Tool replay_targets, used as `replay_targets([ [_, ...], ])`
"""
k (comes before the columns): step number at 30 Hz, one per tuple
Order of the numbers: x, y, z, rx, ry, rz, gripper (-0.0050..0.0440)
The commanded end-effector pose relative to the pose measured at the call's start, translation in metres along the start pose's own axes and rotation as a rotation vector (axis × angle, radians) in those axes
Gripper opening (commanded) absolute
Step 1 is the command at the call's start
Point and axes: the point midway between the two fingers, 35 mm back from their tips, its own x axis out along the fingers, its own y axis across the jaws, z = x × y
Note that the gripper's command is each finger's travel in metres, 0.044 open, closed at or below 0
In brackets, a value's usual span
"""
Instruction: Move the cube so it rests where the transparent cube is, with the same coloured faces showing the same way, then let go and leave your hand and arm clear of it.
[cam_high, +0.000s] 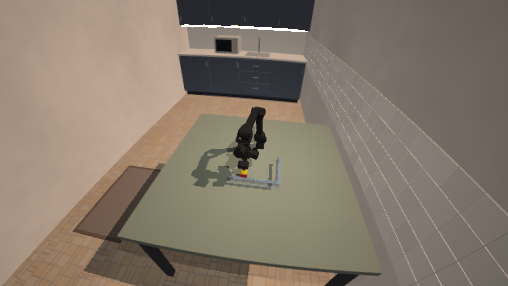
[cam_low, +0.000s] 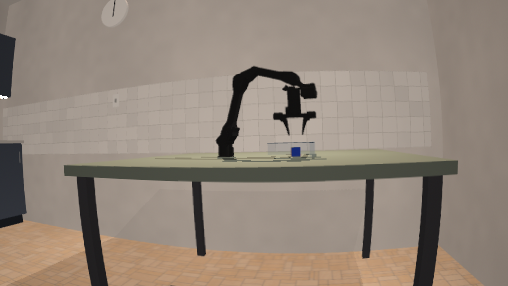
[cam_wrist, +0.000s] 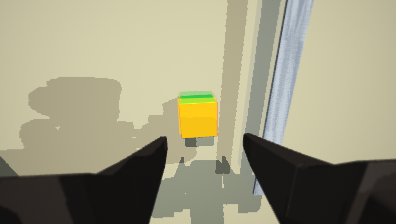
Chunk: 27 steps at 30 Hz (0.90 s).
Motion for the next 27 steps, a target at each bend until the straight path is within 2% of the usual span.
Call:
replay_targets([
  [1,-0.007,-0.003,-0.001,-0.001,0.007,-0.024,0.028],
  [7,-0.007,-0.003,-0.001,-0.001,0.007,-0.024,0.028],
  [9,-0.011,-0.002,-0.001,-0.001,0.007,-0.024,0.0328],
  [12,-0.032,-0.001,0.0,-0.001,0.007,-0.024,0.04],
  [14,-0.032,-0.001,0.0,-0.001,0.007,-0.024,0.04],
  [16,-0.048,0.002,0.0,-0.001,0.006,-0.023,0.044],
  [19,-0.056,0.003,0.001,-0.001,0.006,-0.023,0.044],
  [27,-0.056,0.003,0.001,-0.001,0.006,-0.023,0.044],
])
